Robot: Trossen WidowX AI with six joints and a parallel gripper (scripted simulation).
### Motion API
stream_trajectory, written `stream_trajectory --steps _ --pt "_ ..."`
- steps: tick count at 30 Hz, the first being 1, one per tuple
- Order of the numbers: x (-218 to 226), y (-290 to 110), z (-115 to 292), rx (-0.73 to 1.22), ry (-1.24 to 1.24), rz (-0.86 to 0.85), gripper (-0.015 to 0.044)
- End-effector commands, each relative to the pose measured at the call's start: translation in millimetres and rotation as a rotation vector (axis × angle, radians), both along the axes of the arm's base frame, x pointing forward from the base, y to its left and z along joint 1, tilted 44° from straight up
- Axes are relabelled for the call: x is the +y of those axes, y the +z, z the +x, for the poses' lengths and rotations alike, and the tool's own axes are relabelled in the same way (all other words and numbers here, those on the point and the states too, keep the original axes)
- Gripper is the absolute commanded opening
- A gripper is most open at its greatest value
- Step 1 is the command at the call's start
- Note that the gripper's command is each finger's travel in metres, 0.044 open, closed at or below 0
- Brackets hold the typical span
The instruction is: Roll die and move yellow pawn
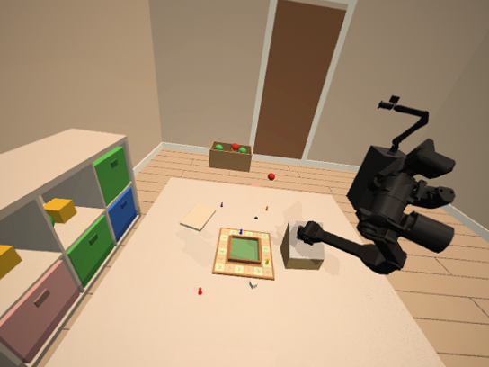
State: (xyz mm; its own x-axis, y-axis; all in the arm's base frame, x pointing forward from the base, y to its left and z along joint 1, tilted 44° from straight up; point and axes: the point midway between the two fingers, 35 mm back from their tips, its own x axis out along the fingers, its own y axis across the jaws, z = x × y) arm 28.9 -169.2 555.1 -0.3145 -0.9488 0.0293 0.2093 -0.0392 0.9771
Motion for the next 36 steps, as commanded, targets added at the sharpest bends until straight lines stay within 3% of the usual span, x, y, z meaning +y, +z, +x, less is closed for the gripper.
stream_trajectory --steps 1,5,17,27,36 --pt "-0.3 0.2 1.2 0.006 0.003 -0.002 0.0374" --pt "-5.4 3.6 32.1 0.142 0.084 -0.045 0.0275" --pt "11.7 -25.1 200.6 0.733 0.538 -0.275 0.0275" --pt "83.4 -107.9 320.6 1.116 1.013 -0.467 0.0275" --pt "172.2 -211.9 374.1 1.397 1.480 -0.613 0.0275"
